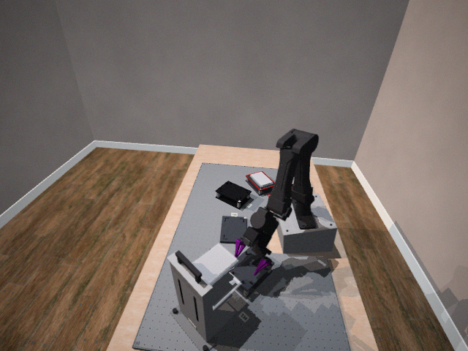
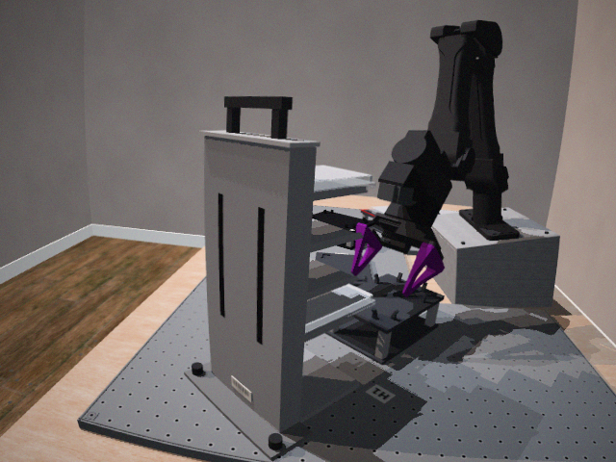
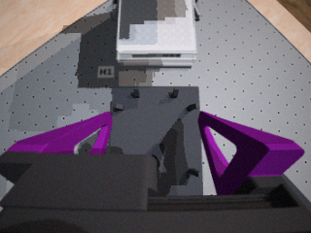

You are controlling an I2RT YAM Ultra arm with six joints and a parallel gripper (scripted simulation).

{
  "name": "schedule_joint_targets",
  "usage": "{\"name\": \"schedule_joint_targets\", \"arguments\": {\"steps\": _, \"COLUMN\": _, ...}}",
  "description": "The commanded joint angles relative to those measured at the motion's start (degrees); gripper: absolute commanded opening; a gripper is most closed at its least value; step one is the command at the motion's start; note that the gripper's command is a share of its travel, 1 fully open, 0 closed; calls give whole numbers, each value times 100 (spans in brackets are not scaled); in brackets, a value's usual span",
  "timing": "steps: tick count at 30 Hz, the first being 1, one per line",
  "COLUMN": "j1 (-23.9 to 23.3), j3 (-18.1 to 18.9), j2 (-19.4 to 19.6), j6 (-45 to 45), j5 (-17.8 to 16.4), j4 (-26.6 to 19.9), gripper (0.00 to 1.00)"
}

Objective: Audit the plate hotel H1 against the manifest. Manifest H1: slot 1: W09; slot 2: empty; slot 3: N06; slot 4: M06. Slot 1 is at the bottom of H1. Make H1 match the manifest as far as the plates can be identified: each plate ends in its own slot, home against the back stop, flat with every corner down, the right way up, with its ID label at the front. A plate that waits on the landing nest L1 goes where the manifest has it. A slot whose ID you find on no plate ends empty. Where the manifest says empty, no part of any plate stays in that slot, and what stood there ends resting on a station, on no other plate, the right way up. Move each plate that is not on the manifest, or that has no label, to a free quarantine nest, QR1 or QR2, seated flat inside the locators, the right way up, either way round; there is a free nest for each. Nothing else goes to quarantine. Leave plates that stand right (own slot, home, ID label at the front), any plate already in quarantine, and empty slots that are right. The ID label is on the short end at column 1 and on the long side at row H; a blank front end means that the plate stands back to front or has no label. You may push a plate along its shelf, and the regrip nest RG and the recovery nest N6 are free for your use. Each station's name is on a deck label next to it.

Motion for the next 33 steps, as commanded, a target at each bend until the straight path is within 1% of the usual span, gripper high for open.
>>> {"name": "schedule_joint_targets", "arguments": {"steps": 1, "j1": -1, "j3": -55, "j2": -188, "j6": -9, "j5": -6, "j4": 121, "gripper": 100}}
{"name": "schedule_joint_targets", "arguments": {"steps": 4, "j1": -3, "j3": -169, "j2": -277, "j6": -10, "j5": -7, "j4": 146, "gripper": 100}}
{"name": "schedule_joint_targets", "arguments": {"steps": 6, "j1": -3, "j3": -169, "j2": -277, "j6": -10, "j5": -7, "j4": 146, "gripper": 100}}
{"name": "schedule_joint_targets", "arguments": {"steps": 14, "j1": -9, "j3": -462, "j2": -515, "j6": -13, "j5": -11, "j4": 199, "gripper": 100}}
{"name": "schedule_joint_targets", "arguments": {"steps": 20, "j1": -8, "j3": -460, "j2": -516, "j6": -13, "j5": -10, "j4": 196, "gripper": 100}}
{"name": "schedule_joint_targets", "arguments": {"steps": 21, "j1": -18, "j3": -482, "j2": -403, "j6": -19, "j5": -18, "j4": 331, "gripper": 0}}
{"name": "schedule_joint_targets", "arguments": {"steps": 33, "j1": -20, "j3": -486, "j2": -381, "j6": -20, "j5": -20, "j4": 357, "gripper": 0}}
